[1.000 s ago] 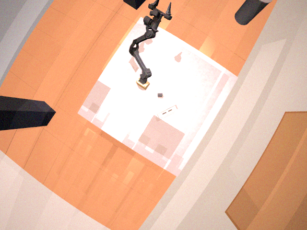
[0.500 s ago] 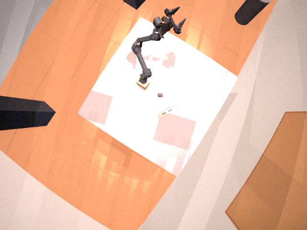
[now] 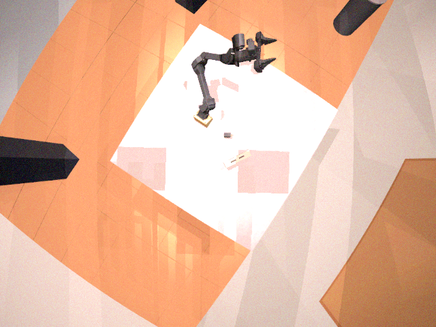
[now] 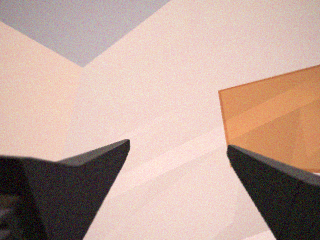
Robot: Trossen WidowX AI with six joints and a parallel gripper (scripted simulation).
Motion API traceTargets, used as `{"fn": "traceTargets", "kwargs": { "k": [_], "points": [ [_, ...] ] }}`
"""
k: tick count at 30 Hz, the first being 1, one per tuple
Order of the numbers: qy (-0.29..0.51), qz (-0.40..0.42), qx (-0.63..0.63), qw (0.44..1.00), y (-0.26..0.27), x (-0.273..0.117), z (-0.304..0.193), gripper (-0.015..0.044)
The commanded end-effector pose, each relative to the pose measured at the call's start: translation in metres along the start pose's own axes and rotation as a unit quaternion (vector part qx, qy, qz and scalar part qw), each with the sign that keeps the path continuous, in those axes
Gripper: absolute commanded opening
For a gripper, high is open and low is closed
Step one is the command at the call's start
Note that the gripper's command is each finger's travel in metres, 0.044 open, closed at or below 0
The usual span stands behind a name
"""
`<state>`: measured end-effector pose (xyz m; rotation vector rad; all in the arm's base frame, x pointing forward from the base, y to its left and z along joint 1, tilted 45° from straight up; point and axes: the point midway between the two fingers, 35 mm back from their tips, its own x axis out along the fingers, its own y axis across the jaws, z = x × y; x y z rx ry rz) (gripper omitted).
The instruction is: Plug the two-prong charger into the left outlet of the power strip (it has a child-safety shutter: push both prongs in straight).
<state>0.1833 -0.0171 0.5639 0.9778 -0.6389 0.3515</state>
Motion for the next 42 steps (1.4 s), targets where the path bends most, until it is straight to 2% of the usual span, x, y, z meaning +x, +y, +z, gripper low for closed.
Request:
{"fn": "traceTargets", "kwargs": {
  "k": [1, 10, 20, 31, 42],
  "points": [
    [0.036, -0.051, -0.044, 0.997, -0.038, 0.009, -0.017, 0.044],
    [0.121, -0.144, -0.127, 0.974, -0.114, 0.017, -0.051, 0.044],
    [0.234, -0.221, -0.203, 0.925, -0.193, 0.006, -0.088, 0.044],
    [0.369, -0.271, -0.259, 0.851, -0.267, -0.026, -0.128, 0.044],
    [0.504, -0.285, -0.284, 0.765, -0.326, -0.074, -0.163, 0.044]
  ]
}}
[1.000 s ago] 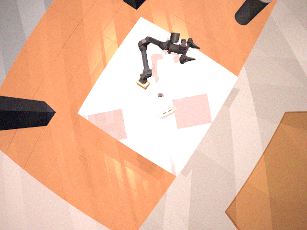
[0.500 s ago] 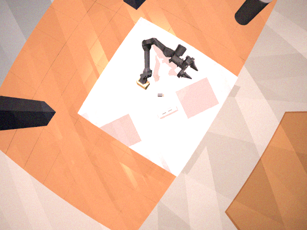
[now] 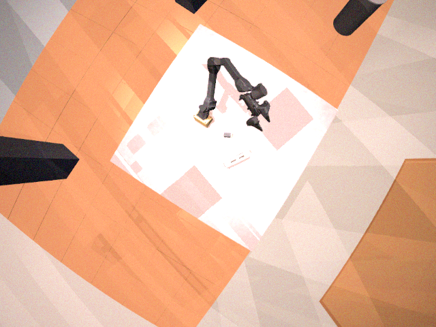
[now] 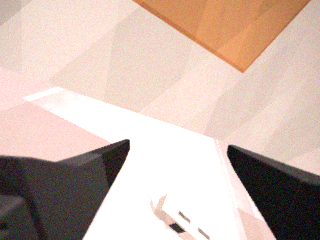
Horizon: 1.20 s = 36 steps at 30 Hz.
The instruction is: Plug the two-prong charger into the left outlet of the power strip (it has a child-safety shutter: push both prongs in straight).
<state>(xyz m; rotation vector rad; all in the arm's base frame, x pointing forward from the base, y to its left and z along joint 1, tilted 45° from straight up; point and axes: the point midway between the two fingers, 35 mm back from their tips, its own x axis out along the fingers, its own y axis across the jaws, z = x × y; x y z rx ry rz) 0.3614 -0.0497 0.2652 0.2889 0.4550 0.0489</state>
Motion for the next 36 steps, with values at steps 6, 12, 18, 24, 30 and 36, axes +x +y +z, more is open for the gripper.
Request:
{"fn": "traceTargets", "kwargs": {
  "k": [6, 12, 18, 24, 30, 36],
  "points": [
    [0.123, 0.015, -0.06, 0.99, -0.017, 0.025, -0.064, 0.044],
    [0.196, 0.037, -0.094, 0.975, -0.025, 0.033, -0.103, 0.044],
    [0.263, 0.07, -0.123, 0.954, -0.03, 0.036, -0.142, 0.044],
    [0.324, 0.112, -0.146, 0.928, -0.033, 0.033, -0.179, 0.044],
    [0.375, 0.161, -0.161, 0.898, -0.033, 0.026, -0.213, 0.044],
    [0.417, 0.215, -0.17, 0.867, -0.031, 0.016, -0.242, 0.044]
  ]
}}
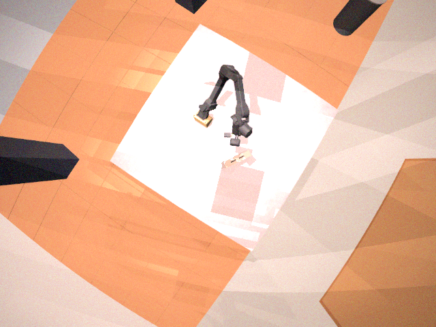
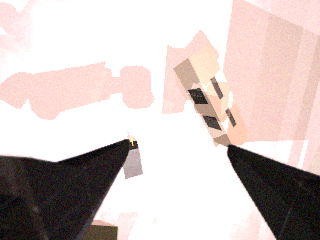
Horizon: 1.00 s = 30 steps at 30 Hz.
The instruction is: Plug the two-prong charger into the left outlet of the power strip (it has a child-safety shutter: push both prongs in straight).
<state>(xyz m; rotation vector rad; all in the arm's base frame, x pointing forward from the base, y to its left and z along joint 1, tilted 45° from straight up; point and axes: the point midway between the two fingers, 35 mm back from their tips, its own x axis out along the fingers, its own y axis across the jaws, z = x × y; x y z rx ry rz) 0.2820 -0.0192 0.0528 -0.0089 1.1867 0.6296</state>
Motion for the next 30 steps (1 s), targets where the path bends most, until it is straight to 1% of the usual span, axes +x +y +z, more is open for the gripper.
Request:
{"fn": "traceTargets", "kwargs": {
  "k": [1, 17, 24, 30],
  "points": [
    [0.026, 0.043, -0.018, 0.999, 0.009, 0.011, -0.017, 0.044],
    [0.079, 0.189, -0.068, 0.976, 0.039, 0.034, -0.059, 0.044],
    [0.08, 0.195, -0.07, 0.975, 0.041, 0.036, -0.061, 0.044],
    [0.08, 0.195, -0.07, 0.975, 0.045, 0.044, -0.062, 0.044]
  ]
}}
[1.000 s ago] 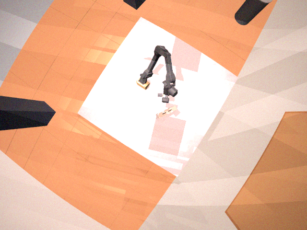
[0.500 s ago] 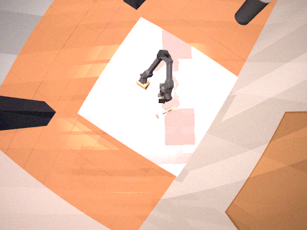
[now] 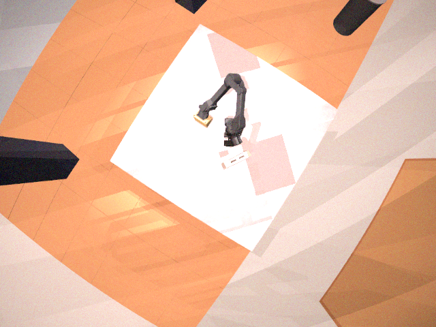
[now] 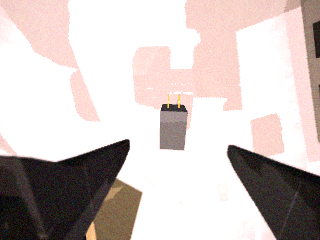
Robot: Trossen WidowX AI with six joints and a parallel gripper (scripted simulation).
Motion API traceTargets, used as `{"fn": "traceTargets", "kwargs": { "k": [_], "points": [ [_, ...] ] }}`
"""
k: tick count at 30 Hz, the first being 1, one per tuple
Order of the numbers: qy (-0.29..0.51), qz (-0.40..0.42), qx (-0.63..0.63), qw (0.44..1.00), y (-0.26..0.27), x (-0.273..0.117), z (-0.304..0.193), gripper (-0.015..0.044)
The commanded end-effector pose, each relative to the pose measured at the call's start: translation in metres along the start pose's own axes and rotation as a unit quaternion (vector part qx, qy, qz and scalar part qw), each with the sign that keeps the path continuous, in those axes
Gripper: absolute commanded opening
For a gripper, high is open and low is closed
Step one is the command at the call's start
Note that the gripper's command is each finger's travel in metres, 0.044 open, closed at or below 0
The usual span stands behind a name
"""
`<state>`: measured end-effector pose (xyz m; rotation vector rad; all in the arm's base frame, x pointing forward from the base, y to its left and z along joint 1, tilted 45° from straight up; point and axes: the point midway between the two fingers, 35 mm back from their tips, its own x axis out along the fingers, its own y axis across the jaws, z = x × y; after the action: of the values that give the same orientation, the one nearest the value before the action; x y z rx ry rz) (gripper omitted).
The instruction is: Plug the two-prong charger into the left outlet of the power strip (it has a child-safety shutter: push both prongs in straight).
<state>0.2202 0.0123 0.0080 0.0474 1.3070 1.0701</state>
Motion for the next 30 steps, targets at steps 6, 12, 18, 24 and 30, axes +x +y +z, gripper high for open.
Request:
{"fn": "traceTargets", "kwargs": {
  "k": [6, 12, 18, 24, 30],
  "points": [
    [-0.001, 0.005, 0.002, 1.0, 0.002, 0.012, 0.001, 0.044],
    [-0.001, 0.004, 0.002, 1.0, 0.002, 0.021, 0.002, 0.044],
    [-0.001, 0.004, 0.002, 1.0, 0.002, 0.031, 0.003, 0.044],
    [-0.001, 0.004, 0.002, 1.0, 0.002, 0.041, 0.003, 0.044],
    [-0.001, 0.005, 0.002, 1.0, 0.003, 0.05, 0.004, 0.044]
  ]
}}
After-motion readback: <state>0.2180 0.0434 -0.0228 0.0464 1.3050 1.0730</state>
